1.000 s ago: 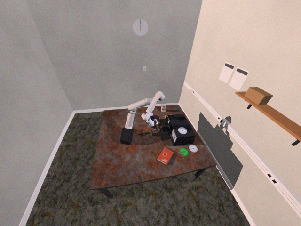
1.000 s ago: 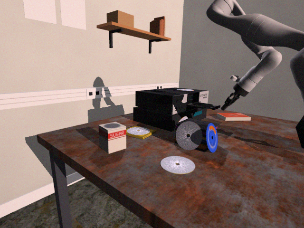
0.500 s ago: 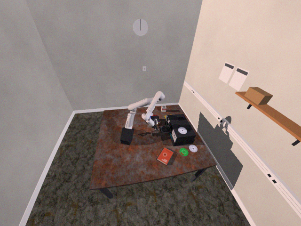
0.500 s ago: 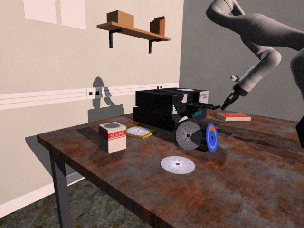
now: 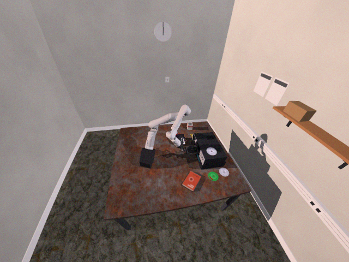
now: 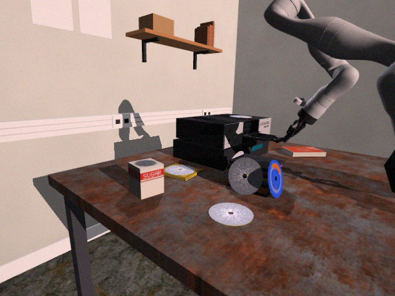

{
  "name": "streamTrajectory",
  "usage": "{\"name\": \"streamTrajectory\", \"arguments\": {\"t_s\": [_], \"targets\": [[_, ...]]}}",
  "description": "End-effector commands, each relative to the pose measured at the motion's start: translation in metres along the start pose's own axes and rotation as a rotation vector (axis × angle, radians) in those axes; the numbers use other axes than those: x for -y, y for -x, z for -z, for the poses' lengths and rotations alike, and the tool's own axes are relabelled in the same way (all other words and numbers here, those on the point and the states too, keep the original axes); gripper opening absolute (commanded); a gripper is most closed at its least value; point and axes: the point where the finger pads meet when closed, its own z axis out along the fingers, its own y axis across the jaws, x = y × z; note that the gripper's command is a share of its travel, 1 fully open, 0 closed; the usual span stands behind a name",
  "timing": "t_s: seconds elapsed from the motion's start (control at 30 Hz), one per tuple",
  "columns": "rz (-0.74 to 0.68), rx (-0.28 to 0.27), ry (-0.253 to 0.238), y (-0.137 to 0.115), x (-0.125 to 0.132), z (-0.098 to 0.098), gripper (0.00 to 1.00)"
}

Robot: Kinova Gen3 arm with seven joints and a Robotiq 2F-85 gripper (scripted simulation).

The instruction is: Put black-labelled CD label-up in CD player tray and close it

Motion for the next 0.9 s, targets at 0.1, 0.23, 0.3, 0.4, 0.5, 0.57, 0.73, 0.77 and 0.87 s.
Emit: {"name": "streamTrajectory", "arguments": {"t_s": [0.1, 0.23, 0.3, 0.4, 0.5, 0.57, 0.73, 0.77, 0.87], "targets": [[0.013, -0.002, -0.004, -0.017, 0.002, -0.011, 0.1], [0.013, -0.002, -0.004, -0.028, 0.002, -0.018, 0.1], [0.013, -0.002, -0.004, -0.034, 0.002, -0.022, 0.1], [0.013, -0.002, -0.004, -0.037, 0.002, -0.025, 0.1], [0.013, -0.002, -0.004, -0.046, 0.002, -0.031, 0.1], [0.013, -0.002, -0.004, -0.052, 0.003, -0.035, 0.1], [0.013, -0.002, -0.004, -0.067, 0.003, -0.046, 0.1], [0.013, -0.002, -0.004, -0.07, 0.003, -0.048, 0.1], [0.013, -0.002, -0.004, -0.079, 0.003, -0.054, 0.1]]}}
